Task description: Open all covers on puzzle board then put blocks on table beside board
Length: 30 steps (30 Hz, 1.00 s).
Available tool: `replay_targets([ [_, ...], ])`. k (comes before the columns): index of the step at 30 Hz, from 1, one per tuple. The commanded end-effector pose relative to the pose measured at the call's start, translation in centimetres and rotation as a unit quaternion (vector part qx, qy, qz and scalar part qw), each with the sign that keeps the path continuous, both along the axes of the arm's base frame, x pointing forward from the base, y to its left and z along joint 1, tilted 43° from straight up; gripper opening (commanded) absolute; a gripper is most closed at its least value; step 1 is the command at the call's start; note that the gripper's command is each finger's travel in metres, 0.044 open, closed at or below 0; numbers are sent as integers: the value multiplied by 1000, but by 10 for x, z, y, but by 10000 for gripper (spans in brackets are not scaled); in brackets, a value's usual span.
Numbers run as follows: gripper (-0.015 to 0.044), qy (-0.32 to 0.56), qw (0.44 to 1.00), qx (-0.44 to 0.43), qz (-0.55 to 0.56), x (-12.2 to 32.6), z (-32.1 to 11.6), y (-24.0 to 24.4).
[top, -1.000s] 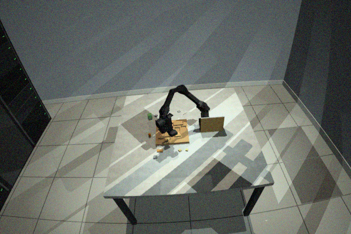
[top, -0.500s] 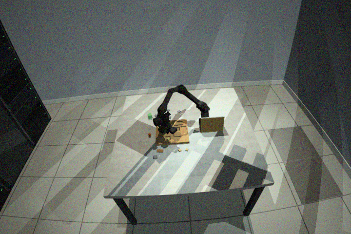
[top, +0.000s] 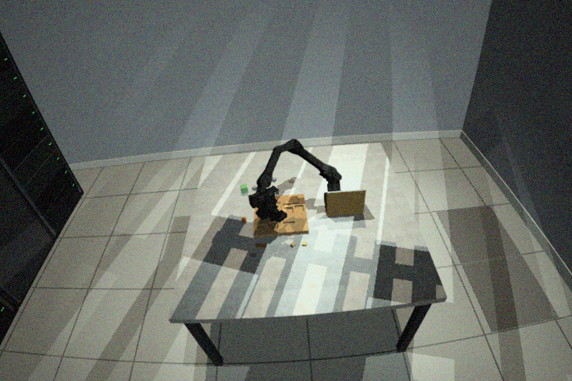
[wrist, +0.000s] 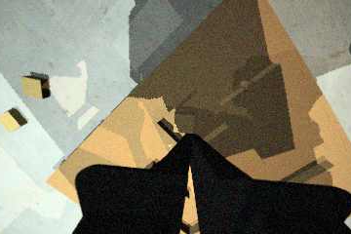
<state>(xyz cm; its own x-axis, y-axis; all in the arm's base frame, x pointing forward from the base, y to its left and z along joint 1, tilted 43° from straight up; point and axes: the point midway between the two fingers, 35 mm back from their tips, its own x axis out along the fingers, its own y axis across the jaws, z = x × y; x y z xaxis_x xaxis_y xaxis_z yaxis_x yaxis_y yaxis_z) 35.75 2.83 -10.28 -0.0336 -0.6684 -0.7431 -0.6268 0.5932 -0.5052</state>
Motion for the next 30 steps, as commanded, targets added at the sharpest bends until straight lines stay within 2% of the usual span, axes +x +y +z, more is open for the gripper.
replay_targets([
  [1,0,9,1000,-4,-1,-6,-15,-15],
  [30,0,9,1000,-5,-1,-6,-28,-30],
])
